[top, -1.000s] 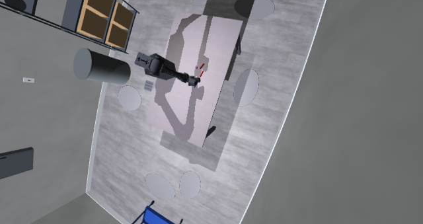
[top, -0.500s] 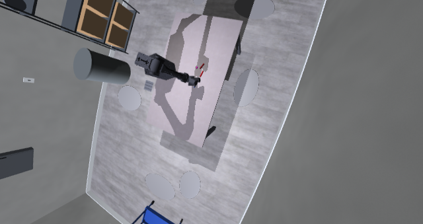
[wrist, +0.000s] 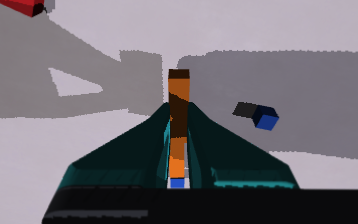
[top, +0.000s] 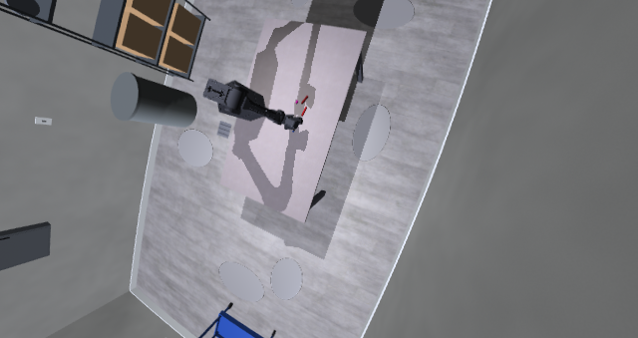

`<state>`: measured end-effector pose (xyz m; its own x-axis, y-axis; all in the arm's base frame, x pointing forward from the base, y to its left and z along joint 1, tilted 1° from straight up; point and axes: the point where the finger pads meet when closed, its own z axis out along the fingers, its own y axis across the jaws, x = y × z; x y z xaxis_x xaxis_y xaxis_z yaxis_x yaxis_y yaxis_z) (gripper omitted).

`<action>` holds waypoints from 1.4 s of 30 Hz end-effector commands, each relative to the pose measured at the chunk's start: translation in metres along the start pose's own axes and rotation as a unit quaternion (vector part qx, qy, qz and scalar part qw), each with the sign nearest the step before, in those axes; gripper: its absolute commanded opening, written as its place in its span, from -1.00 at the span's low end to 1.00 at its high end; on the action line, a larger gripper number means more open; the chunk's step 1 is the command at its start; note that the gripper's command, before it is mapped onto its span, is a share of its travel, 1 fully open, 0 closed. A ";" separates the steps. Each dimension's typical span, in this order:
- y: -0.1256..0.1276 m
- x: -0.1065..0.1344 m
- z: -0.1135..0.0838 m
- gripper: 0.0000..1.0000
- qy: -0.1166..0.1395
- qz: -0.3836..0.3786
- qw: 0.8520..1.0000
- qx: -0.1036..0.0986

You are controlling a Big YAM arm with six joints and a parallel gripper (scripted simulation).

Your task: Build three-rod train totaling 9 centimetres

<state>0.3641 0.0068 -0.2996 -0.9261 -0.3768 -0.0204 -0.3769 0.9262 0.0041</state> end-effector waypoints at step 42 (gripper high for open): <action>0.004 -0.007 -0.005 -0.91 -0.009 -0.002 1.000 0.002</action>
<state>0.3639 0.0069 -0.2997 -0.9261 -0.3769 -0.0195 -0.3770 0.9262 0.0045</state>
